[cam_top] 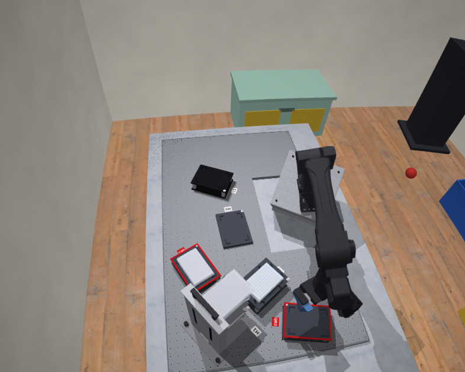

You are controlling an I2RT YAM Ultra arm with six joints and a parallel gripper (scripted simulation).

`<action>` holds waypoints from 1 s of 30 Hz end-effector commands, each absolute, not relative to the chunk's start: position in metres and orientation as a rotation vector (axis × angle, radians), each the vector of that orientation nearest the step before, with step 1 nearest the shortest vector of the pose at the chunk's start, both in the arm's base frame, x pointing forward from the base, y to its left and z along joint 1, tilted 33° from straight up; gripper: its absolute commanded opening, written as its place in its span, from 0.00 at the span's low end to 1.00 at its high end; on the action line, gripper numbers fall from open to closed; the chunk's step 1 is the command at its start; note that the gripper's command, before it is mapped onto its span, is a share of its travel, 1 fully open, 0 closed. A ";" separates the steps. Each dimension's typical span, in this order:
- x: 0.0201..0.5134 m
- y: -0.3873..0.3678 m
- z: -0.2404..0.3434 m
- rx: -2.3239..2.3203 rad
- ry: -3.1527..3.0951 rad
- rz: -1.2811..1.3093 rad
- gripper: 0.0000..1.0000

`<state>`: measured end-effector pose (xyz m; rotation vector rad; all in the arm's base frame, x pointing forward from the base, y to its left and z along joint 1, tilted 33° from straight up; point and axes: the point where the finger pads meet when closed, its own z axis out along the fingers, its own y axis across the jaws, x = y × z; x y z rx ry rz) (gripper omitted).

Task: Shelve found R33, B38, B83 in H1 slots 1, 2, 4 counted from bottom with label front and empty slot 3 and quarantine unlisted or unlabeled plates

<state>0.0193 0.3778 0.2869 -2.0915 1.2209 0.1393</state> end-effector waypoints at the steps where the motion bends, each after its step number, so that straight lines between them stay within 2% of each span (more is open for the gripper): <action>1: 0.018 0.372 0.290 -2.200 1.137 0.090 1.00; 15: 0.019 0.365 0.302 -2.321 1.001 0.013 1.00; 21: 0.024 0.382 0.261 -2.367 1.014 -0.019 1.00; 25: 0.020 0.380 0.268 -2.341 0.992 0.007 1.00; 30: 0.029 0.393 0.241 -2.367 1.014 -0.019 1.00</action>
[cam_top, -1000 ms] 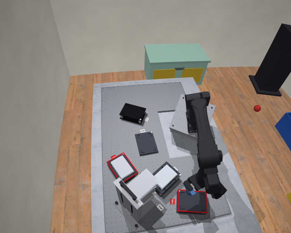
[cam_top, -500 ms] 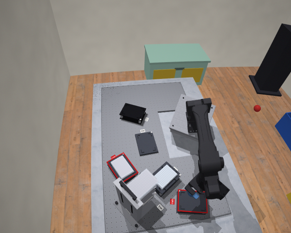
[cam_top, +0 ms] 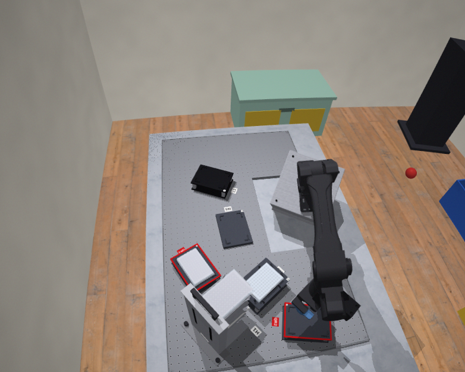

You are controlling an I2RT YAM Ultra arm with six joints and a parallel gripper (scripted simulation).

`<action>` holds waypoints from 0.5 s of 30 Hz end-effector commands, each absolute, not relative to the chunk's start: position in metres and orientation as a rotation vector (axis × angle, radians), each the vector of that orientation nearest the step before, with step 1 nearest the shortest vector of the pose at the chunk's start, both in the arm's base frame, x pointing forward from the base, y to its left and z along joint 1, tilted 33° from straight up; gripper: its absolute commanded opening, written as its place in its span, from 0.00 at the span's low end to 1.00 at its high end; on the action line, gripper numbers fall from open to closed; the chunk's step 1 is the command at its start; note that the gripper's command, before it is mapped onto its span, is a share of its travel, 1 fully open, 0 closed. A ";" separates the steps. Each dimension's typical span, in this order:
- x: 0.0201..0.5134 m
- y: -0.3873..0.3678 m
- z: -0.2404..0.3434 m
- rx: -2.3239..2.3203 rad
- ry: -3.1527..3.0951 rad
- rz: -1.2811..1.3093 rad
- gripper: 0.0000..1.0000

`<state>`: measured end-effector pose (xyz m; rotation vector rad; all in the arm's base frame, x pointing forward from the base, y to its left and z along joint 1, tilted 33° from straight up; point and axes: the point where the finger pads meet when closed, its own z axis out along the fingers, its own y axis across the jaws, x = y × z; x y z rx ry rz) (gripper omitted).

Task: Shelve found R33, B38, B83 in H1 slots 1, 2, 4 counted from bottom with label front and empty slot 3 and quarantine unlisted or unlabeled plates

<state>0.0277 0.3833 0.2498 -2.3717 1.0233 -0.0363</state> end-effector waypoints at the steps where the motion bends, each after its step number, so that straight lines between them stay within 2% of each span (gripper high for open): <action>1: 0.030 0.395 0.238 -2.367 1.014 -0.018 1.00; 9: 0.036 0.407 0.216 -2.367 1.014 -0.018 1.00; 12: 0.032 0.407 0.230 -2.333 0.991 0.009 1.00; 15: 0.039 0.414 0.205 -2.367 1.014 -0.018 1.00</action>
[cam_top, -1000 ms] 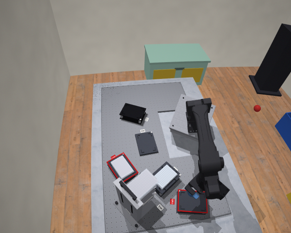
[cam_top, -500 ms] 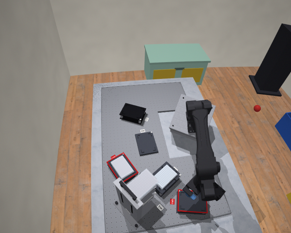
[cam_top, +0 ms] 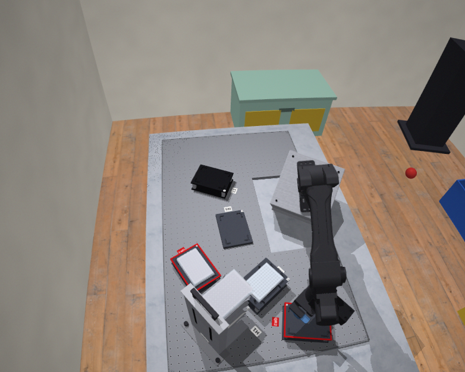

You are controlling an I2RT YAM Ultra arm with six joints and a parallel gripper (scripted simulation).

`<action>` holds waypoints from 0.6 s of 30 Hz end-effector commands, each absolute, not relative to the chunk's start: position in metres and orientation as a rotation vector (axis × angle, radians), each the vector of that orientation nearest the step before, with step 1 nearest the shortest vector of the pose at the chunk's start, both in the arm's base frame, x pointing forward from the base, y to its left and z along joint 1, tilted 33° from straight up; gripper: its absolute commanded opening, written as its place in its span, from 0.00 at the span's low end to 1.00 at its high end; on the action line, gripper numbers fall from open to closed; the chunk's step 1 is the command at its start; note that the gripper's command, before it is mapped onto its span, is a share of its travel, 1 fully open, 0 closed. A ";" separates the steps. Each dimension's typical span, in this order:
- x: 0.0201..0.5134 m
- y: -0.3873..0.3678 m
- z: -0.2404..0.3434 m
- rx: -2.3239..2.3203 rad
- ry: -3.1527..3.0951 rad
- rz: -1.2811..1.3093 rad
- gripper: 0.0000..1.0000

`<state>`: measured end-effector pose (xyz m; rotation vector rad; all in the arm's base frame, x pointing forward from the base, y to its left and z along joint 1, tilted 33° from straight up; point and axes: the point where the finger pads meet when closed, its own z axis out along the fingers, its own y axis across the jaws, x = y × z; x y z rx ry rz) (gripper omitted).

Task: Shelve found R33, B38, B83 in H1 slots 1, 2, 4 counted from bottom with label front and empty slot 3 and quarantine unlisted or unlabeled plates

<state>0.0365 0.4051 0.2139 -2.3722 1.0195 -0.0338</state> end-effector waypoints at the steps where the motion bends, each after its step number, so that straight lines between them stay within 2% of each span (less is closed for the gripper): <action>1: 0.040 0.415 0.202 -2.367 1.014 -0.018 1.00; 3: 0.037 0.416 0.202 -2.371 1.005 -0.015 1.00; 5: 0.034 0.417 0.227 -2.314 0.984 0.021 1.00; 18: 0.034 0.416 0.227 -2.318 0.988 0.020 1.00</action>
